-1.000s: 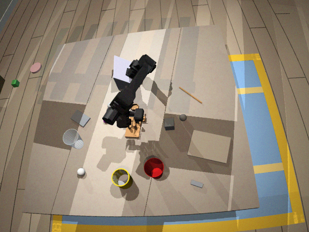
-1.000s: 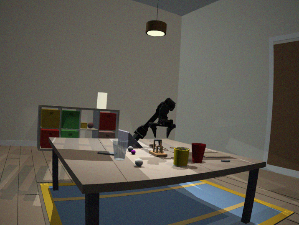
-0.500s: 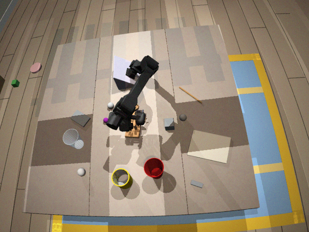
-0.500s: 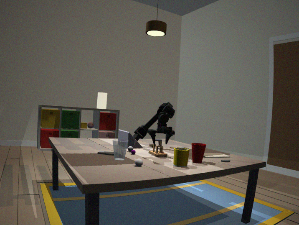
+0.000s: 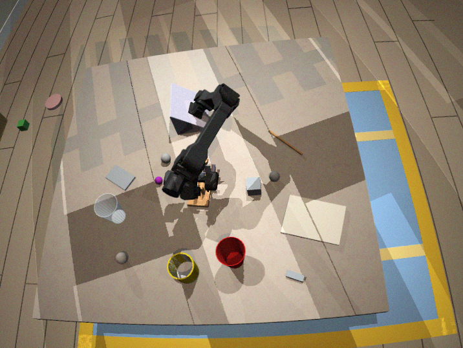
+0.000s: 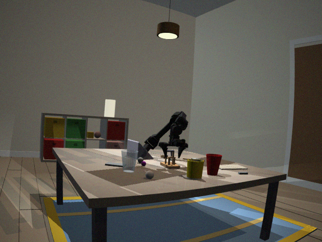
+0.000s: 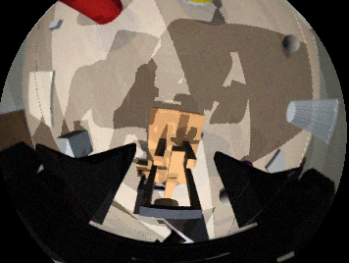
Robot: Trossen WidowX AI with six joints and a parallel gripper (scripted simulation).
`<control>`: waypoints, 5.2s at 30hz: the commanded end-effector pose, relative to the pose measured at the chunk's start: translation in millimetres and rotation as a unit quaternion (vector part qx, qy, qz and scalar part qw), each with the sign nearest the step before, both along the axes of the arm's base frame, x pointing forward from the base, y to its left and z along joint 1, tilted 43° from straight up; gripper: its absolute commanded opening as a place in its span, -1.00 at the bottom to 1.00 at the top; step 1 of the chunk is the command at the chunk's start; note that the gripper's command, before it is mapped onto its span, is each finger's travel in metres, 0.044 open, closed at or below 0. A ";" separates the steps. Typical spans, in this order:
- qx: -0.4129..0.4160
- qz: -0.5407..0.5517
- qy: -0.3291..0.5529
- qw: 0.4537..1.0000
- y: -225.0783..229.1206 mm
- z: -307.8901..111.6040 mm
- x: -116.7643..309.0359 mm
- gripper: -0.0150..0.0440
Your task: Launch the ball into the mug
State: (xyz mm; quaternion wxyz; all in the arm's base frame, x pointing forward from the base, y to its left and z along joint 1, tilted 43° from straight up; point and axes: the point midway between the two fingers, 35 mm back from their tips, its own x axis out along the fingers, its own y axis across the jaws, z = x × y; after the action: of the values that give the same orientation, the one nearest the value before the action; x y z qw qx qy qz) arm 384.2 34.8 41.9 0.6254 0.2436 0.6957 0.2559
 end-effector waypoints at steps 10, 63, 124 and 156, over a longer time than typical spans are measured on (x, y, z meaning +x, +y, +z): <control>0.002 -0.003 0.002 1.000 14.6 -15.4 -3.3 1.00; 0.001 -0.002 0.002 1.000 4.9 -4.9 -0.7 -0.49; 0.002 -0.002 0.002 1.000 -13.6 16.5 -0.5 1.00; 0.002 -0.002 0.002 1.000 17.0 -17.4 -4.6 1.00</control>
State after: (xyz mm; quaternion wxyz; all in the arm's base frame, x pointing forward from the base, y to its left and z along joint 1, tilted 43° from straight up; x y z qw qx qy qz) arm 381.0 47.9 28.1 0.6258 0.2438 0.6952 0.2563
